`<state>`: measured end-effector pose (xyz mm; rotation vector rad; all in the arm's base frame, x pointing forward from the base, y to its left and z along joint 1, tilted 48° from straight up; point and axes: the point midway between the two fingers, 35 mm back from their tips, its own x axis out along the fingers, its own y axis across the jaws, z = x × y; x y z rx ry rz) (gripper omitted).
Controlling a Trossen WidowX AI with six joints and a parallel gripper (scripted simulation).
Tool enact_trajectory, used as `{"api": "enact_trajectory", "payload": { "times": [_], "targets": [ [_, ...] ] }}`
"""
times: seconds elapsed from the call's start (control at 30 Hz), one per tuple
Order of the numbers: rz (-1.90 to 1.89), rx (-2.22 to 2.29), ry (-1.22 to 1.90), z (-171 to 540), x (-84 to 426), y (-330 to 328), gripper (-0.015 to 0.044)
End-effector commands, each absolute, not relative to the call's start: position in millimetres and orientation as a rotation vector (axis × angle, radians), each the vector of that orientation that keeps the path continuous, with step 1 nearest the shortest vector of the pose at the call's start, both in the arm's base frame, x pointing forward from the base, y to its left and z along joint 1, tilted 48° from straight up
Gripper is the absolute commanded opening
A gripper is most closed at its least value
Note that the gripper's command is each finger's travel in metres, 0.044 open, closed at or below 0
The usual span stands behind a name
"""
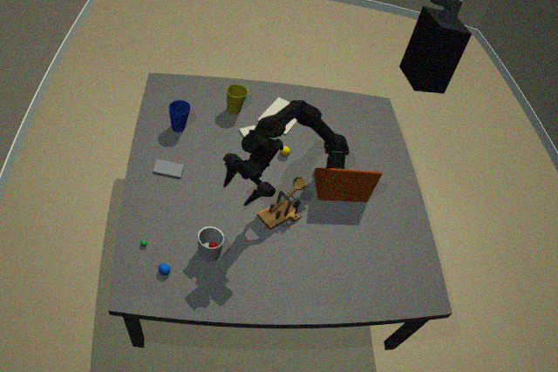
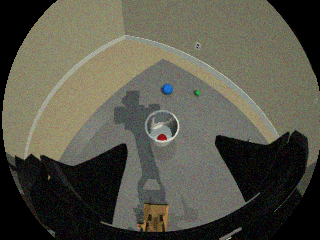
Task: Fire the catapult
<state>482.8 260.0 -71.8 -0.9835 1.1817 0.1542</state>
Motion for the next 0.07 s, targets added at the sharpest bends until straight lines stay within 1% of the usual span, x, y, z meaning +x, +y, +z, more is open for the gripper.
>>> {"api": "enact_trajectory", "payload": {
  "times": [0.0, 0.03],
  "targets": [
    [0.154, -0.983, 1.182, -71.8, 482.8, 260.0, 0.044],
    [0.154, -0.983, 1.182, -71.8, 482.8, 260.0, 0.044]
  ]
}}
